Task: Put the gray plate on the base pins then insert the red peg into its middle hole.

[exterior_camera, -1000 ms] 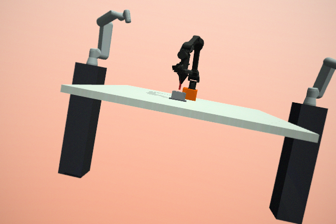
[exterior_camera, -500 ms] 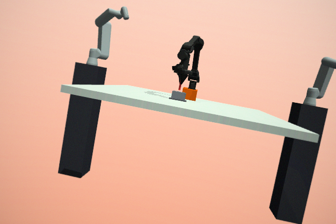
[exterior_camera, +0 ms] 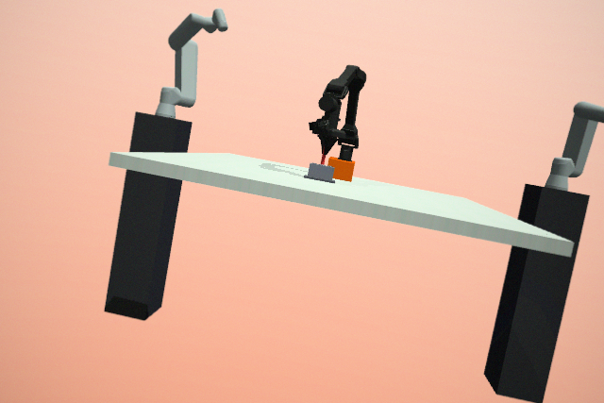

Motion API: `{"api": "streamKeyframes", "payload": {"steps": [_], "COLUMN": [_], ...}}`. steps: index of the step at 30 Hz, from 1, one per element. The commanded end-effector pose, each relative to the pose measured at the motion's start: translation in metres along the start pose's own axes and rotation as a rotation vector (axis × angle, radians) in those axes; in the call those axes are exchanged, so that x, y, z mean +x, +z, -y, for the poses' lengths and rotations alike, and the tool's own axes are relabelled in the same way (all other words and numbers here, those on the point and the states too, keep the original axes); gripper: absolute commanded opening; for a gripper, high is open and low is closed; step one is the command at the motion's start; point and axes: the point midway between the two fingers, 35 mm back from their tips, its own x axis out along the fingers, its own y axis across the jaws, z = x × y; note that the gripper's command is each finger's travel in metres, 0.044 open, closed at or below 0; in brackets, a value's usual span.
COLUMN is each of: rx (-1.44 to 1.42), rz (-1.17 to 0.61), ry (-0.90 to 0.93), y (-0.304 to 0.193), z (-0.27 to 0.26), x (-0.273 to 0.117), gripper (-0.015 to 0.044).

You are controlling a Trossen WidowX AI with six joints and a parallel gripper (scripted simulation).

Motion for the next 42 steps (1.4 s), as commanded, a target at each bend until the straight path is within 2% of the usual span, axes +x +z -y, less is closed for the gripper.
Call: {"api": "streamKeyframes", "payload": {"steps": [1, 30, 36, 42], "rx": [0.000, -0.001, -0.001, -0.001], "rz": [0.001, 0.001, 0.001, 0.001], "ry": [0.002, 0.001, 0.001, 0.001], "y": [0.0003, -0.0005, -0.0005, -0.0005], "z": [-0.0003, 0.0002, 0.0002, 0.0002], "x": [-0.0009, 0.0015, 0.0015, 0.0015], "gripper": [0.0000, 0.0000, 0.0150, 0.0150]}}
